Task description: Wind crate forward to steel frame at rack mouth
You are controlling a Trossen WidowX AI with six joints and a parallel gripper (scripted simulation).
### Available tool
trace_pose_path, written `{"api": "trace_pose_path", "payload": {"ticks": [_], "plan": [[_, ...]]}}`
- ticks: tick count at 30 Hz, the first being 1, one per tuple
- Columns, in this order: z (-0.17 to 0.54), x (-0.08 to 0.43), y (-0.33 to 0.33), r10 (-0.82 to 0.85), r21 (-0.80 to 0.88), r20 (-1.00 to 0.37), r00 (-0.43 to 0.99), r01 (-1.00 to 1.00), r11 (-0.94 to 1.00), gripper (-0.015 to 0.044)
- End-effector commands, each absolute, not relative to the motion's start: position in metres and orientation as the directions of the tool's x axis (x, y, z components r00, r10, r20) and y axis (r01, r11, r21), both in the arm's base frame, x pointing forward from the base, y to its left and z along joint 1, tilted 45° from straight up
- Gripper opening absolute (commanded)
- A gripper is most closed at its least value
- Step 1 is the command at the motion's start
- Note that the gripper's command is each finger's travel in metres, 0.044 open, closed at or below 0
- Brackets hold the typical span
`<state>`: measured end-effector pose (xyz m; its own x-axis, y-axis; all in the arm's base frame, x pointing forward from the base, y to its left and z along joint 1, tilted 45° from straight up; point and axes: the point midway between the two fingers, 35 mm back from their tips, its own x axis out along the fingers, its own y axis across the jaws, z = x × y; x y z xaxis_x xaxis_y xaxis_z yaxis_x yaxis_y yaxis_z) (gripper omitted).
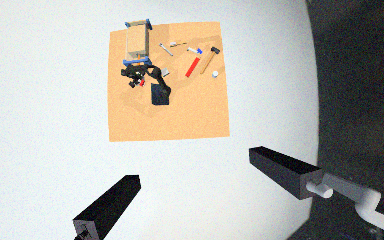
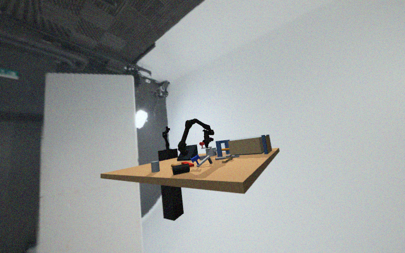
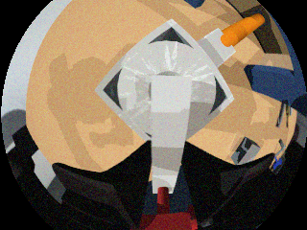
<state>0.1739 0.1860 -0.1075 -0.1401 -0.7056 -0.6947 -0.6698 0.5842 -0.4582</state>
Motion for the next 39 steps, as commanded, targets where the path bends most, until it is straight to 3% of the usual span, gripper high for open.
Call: {"api": "trace_pose_path", "payload": {"ticks": [1, 39], "plan": [[-0.1086, 0.1745, 0.1834, -0.708, -0.446, -0.693, -0.137, -0.69, 0.57, 0.0], [-0.1127, 0.1733, 0.1791, -0.708, -0.448, -0.693, -0.137, -0.687, 0.572, 0.0]]}}
